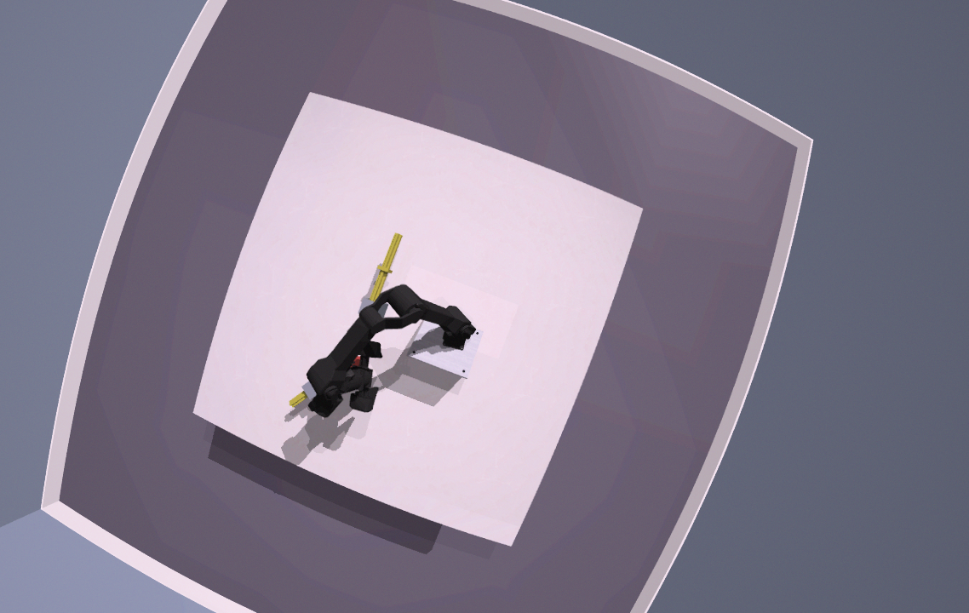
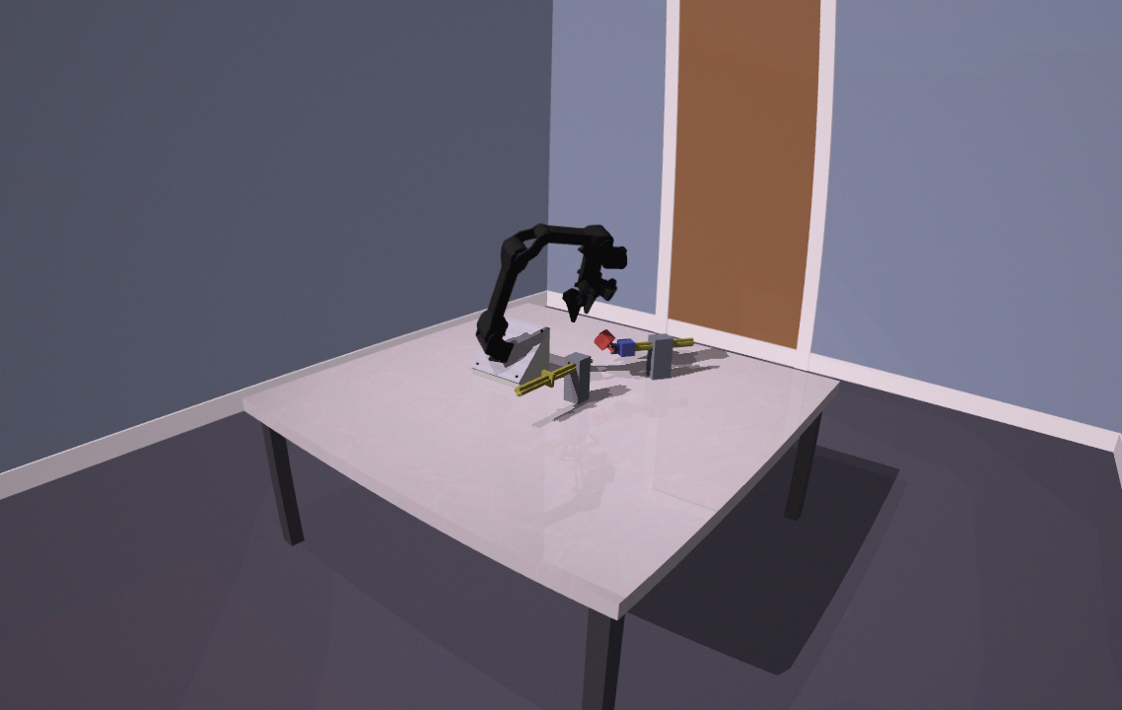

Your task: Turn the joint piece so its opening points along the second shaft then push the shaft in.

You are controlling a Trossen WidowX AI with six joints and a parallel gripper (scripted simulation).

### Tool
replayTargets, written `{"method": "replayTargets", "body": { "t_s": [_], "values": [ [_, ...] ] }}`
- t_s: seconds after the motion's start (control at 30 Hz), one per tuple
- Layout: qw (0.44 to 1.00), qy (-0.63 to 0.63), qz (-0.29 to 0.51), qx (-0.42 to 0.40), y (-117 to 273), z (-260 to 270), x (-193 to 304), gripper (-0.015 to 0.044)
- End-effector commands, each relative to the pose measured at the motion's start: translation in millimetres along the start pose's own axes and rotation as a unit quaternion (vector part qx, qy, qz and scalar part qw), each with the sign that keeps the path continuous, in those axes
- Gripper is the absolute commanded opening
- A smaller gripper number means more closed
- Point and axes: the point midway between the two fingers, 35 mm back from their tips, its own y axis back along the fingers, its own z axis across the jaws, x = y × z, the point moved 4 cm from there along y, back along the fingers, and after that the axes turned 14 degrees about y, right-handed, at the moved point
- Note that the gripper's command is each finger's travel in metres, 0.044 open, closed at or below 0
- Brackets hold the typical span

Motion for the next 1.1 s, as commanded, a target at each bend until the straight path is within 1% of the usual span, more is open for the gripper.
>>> {"method": "replayTargets", "body": {
  "t_s": [0.0, 0.33, 0.5, 1.07],
  "values": [
    [1.0, -0.005, 0.005, 0.005, -16, -1, -5, 0.044],
    [1.0, -0.005, 0.005, 0.005, -55, -4, -12, 0.044],
    [1.0, -0.005, 0.005, 0.005, -54, -5, -16, 0.044],
    [1.0, -0.006, 0.004, 0.005, -42, -19, -70, 0.044]
  ]
}}
